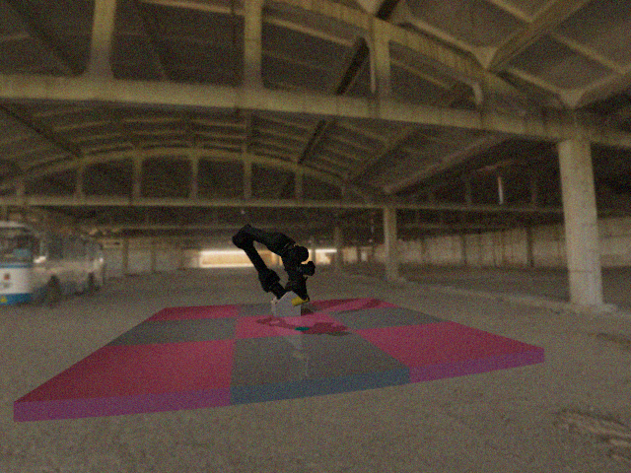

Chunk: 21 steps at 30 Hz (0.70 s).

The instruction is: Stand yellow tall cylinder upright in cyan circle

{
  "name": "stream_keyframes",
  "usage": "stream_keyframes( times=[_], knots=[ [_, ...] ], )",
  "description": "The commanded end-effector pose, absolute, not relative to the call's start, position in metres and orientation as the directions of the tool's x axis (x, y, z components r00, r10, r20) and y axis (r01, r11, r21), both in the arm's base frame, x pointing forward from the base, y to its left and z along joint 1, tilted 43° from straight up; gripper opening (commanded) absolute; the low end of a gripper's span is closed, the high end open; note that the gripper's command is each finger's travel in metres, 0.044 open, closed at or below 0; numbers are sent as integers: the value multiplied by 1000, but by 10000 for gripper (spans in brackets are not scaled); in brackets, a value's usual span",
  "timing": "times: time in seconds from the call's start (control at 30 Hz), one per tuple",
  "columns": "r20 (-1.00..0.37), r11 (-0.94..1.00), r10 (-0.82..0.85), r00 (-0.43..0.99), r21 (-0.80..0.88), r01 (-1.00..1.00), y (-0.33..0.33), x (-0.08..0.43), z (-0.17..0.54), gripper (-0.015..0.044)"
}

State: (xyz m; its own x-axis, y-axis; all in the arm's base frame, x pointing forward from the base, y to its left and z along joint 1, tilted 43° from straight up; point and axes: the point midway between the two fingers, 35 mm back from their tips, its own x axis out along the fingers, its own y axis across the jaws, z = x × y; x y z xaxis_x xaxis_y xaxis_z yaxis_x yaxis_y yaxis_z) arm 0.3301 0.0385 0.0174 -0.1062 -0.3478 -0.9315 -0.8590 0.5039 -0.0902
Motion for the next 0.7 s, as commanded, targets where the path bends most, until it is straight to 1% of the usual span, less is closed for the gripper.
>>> stream_keyframes(
  times=[0.0, 0.67],
  knots=[
    [-943, 505, -318, -100, -79, -860, 39, 329, 18, 105],
    [-982, 514, -176, -75, -27, -857, 37, 328, 13, 105]
  ],
)
